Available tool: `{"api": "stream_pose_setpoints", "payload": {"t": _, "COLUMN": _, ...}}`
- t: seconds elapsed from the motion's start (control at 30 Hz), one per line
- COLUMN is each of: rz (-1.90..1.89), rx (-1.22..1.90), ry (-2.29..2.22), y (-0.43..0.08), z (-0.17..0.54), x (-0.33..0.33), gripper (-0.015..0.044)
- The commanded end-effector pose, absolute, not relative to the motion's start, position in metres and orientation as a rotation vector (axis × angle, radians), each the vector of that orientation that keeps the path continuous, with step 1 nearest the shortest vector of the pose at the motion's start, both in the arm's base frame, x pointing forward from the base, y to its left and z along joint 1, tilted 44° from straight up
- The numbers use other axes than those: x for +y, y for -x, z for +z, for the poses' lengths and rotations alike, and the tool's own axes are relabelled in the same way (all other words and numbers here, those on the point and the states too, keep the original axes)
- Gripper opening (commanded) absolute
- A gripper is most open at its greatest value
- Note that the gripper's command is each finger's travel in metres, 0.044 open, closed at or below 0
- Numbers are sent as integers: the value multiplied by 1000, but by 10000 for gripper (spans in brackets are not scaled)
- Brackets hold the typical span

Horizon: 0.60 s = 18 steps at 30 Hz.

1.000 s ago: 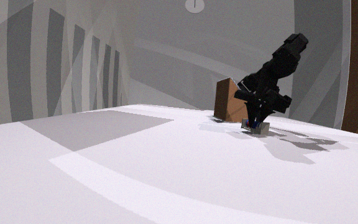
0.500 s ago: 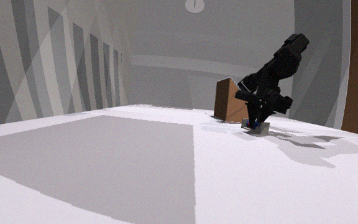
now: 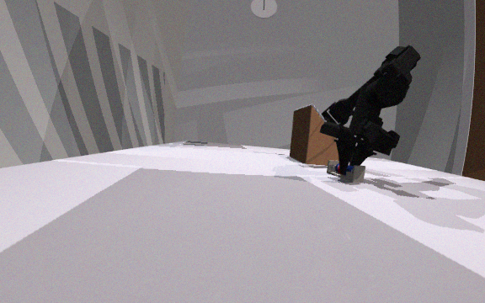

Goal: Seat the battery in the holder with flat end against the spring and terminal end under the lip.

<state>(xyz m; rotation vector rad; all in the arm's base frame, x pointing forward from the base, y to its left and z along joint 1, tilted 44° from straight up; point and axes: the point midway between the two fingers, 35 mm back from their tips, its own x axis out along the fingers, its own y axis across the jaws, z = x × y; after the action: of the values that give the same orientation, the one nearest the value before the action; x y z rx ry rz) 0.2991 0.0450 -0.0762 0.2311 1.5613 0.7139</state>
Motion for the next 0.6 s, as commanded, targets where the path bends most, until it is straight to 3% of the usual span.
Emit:
{"api": "stream_pose_setpoints", "payload": {"t": 0.0, "rz": 711, "rx": 1565, "ry": -235, "y": -300, "z": -77, "x": 45, "gripper": 85}}
{"api": "stream_pose_setpoints", "payload": {"t": 0.07, "rz": 711, "rx": 1565, "ry": -234, "y": -300, "z": -76, "x": 45, "gripper": 85}}
{"api": "stream_pose_setpoints", "payload": {"t": 0.2, "rz": 711, "rx": 1565, "ry": -234, "y": -300, "z": -76, "x": 45, "gripper": 187}}
{"api": "stream_pose_setpoints", "payload": {"t": 0.57, "rz": 714, "rx": 1563, "ry": -231, "y": -301, "z": -65, "x": 35, "gripper": 187}}
